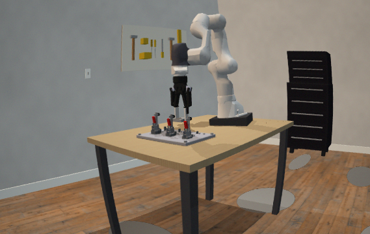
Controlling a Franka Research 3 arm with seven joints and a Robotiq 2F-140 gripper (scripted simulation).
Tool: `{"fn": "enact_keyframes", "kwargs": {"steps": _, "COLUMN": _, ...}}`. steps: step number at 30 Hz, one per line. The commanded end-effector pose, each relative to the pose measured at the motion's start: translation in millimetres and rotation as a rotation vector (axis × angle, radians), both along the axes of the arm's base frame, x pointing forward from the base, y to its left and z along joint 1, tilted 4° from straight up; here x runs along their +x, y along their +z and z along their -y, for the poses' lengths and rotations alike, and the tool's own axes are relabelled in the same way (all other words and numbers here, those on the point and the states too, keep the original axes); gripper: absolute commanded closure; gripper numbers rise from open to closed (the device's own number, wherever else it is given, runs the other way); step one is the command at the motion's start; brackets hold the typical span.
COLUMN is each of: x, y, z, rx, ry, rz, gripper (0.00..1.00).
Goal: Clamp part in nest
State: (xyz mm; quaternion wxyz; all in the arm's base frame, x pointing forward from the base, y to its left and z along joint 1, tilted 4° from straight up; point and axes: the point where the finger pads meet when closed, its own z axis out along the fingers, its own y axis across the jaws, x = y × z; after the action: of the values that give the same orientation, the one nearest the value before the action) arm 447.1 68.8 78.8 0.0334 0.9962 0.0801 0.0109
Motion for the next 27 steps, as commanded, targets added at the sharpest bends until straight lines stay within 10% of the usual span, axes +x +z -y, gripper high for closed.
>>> {"fn": "enact_keyframes", "kwargs": {"steps": 1, "x": 1.7, "y": 1.7, "z": 0.8, "rx": 0.002, "ry": -0.003, "rz": 0.005, "gripper": 1.00}}
{"fn": "enact_keyframes", "kwargs": {"steps": 27, "x": 0.1, "y": -0.2, "z": -0.3, "rx": 0.002, "ry": -0.003, "rz": 0.005, "gripper": 1.00}}
